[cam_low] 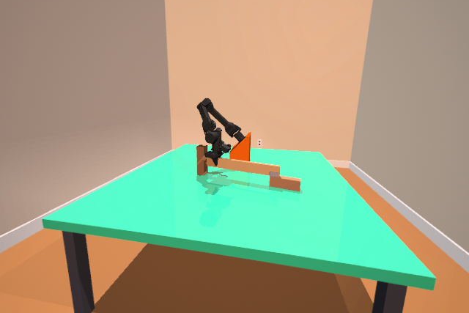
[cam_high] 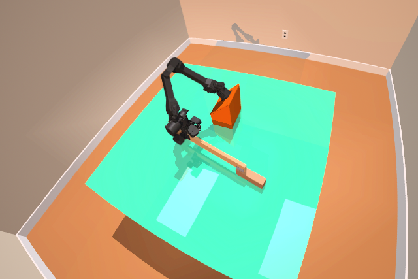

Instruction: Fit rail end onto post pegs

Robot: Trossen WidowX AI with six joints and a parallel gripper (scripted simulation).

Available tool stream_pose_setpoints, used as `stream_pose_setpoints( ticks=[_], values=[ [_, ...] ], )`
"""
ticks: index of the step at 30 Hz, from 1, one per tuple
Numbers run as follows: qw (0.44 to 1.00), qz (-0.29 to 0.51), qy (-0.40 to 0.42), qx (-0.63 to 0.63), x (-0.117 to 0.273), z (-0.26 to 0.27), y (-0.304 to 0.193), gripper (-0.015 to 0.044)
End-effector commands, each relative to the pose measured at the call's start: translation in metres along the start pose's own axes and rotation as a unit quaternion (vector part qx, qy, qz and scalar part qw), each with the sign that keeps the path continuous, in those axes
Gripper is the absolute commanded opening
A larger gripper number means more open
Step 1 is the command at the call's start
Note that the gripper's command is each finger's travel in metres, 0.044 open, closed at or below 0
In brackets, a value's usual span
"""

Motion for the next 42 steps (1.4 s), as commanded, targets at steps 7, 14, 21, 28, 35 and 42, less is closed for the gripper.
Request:
stream_pose_setpoints(
  ticks=[7,14,21,28,35,42],
  values=[
    [1.000,0.005,-0.002,0.002,0.0032,-0.0011,-0.0034,0.0000],
    [1.000,0.004,-0.002,0.002,0.0034,-0.0008,-0.0013,0.0000],
    [1.000,0.004,-0.002,0.002,0.0033,-0.0005,0.0010,0.0000],
    [1.000,0.004,-0.002,0.002,0.0025,-0.0004,0.0030,0.0000],
    [1.000,0.004,-0.002,0.002,0.0011,-0.0005,0.0039,0.0000],
    [1.000,0.004,-0.002,0.002,0.0005,-0.0004,0.0039,0.0000]
  ],
)
Point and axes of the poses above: the point midway between the two fingers, 35 mm back from their tips, its own x axis back along the fingers, its own z axis across the jaws, y = z × x, the point moved 4 cm from there along x, back along the fingers, and after that the axes turned 11 degrees about -x, right-handed, at the moved point
